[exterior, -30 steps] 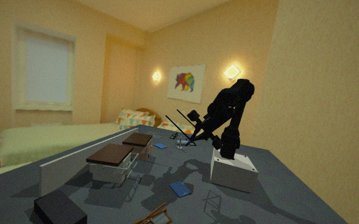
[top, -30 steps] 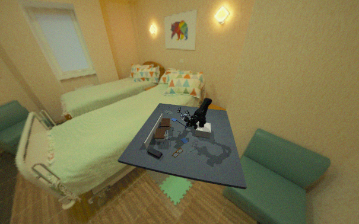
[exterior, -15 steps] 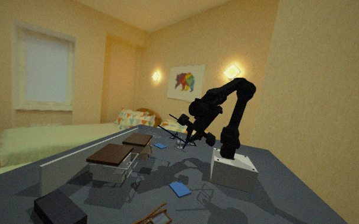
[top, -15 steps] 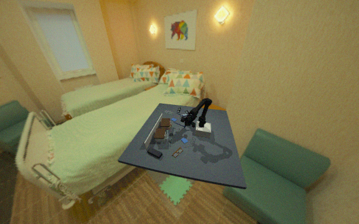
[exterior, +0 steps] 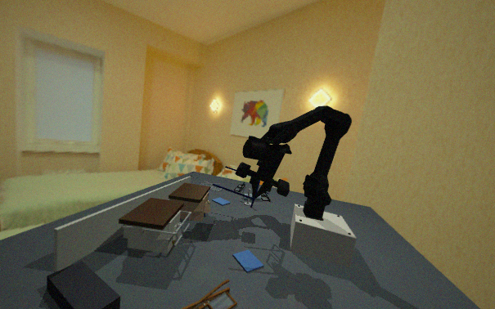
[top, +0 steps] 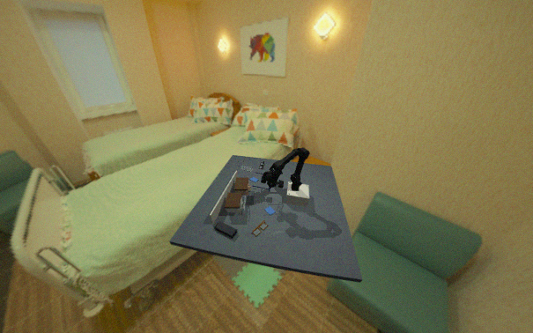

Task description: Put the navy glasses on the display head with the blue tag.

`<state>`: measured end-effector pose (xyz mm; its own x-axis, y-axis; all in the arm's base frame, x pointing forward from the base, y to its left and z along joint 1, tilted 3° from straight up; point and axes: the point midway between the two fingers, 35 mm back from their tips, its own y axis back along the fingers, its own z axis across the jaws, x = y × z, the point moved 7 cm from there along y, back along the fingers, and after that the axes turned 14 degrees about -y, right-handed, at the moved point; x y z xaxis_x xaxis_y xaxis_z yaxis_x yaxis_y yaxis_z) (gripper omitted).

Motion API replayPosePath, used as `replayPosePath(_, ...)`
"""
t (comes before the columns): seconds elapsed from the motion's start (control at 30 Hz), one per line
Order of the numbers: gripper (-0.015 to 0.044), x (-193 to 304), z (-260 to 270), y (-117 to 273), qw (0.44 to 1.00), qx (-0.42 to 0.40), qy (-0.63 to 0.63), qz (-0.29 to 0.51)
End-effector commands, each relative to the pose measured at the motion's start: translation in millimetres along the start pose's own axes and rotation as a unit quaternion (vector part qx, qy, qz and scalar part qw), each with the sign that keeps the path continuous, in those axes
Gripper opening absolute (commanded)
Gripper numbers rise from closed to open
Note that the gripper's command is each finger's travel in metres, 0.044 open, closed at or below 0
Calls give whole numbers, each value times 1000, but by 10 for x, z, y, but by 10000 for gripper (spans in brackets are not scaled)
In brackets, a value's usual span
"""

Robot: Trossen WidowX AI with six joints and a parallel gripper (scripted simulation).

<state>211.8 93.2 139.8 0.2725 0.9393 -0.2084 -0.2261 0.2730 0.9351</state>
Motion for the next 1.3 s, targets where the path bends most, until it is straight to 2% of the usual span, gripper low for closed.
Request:
replayPosePath(0.0,0,-68,83,-66,1000,23,9,5)
replayPosePath(0.9,0,-749,482,-560,984,148,53,89)
replayPosePath(1.27,0,-807,413,-626,986,108,46,119)
